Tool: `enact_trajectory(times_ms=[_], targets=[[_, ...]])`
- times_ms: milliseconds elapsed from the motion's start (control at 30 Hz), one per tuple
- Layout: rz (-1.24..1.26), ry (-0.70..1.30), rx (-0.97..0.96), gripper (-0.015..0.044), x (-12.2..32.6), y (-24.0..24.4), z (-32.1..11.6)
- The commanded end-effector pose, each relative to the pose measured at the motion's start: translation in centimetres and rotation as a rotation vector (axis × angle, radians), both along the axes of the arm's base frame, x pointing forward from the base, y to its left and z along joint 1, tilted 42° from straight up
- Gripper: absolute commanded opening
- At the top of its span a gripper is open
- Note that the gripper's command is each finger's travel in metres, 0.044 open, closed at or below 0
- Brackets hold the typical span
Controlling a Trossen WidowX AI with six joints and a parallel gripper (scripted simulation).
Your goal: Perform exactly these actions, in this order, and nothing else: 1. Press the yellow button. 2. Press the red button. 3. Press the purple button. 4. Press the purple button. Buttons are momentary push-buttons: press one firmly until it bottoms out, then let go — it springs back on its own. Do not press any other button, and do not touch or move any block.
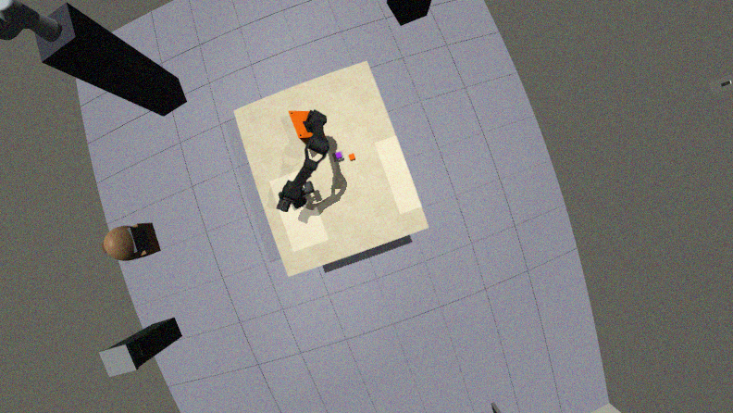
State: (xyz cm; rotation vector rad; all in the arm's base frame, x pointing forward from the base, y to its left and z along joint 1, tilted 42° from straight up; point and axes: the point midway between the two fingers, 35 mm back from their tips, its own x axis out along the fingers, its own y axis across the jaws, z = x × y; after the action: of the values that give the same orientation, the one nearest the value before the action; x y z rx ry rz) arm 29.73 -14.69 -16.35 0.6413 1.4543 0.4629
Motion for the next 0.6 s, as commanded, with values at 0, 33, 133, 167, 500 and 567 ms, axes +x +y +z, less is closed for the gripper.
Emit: enact_trajectory(times_ms=[0, 33, 133, 167, 500, 567], targets=[[-0.005, 0.009, 0.012, 0.0020, -0.23, 0.76, -0.64], [-0.005, 0.009, 0.012, 0.0020, -0.22, 0.87, -0.76], [-0.005, 0.009, 0.012, 0.0020, -0.20, 1.21, -1.13], [-0.005, 0.009, 0.013, 0.0020, -0.19, 1.32, -1.25], [-0.005, 0.009, 0.013, 0.0020, -0.18, 1.61, -1.54], [-0.005, 0.009, 0.013, 0.0020, -0.18, 1.61, -1.54]])
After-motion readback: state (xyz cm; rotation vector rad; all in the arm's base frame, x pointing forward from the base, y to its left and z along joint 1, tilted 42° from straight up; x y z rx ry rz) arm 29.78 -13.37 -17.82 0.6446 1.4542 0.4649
